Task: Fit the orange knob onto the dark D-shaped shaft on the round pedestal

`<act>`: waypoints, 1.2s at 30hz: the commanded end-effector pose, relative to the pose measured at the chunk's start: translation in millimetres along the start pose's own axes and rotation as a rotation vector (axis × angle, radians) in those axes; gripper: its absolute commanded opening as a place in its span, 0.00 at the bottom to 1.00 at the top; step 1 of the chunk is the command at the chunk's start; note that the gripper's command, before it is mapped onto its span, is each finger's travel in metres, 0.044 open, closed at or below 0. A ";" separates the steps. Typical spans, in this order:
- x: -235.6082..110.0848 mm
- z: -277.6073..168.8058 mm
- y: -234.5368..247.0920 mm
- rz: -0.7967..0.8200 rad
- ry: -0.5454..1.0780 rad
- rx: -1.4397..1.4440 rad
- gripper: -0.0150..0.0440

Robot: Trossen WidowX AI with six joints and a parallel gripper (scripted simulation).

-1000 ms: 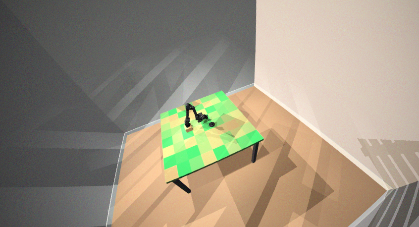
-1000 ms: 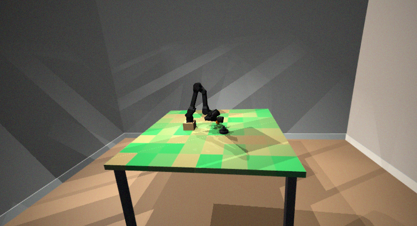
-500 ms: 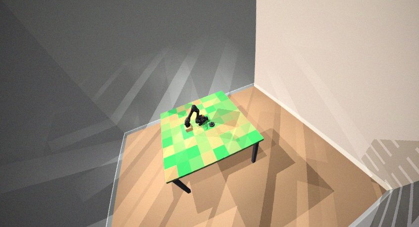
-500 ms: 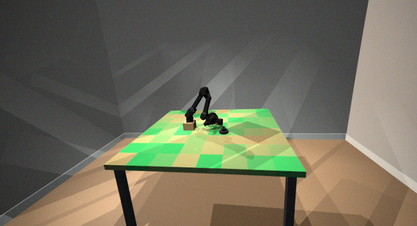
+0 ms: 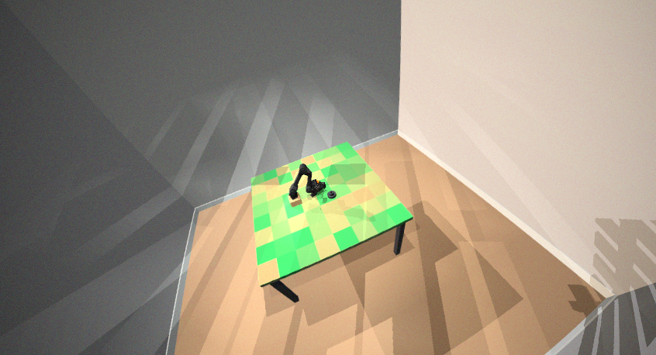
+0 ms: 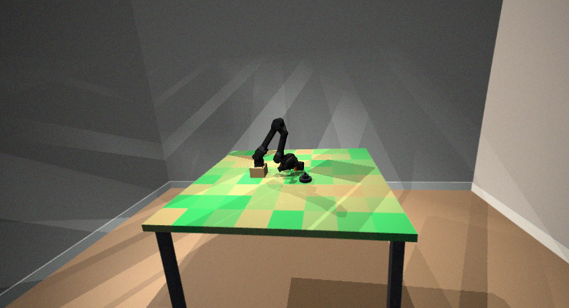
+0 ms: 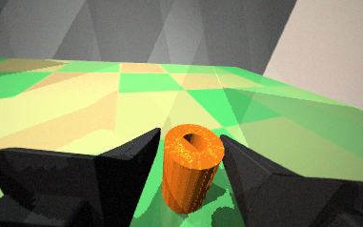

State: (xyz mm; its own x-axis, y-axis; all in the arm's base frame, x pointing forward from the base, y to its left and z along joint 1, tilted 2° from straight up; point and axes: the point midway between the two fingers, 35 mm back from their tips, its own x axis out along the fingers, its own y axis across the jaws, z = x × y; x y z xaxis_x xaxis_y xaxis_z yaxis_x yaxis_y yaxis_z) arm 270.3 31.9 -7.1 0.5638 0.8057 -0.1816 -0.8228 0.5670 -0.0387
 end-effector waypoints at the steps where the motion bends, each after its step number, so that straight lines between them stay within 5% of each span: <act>1: 0.0 0.4 0.5 0.002 -0.003 0.003 0.69; 14: 0.0 0.4 0.5 0.002 -0.003 0.003 0.69; 21: 0.0 0.4 0.5 0.002 -0.003 0.003 1.00; 36: -11.1 56.2 -5.7 0.000 -0.001 -0.001 1.00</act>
State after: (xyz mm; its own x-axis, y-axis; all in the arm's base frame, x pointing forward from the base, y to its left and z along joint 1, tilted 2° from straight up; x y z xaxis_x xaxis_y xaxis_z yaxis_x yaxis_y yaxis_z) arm 274.0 29.0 33.6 0.5650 0.8043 -0.1838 -0.8214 0.5694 -0.0334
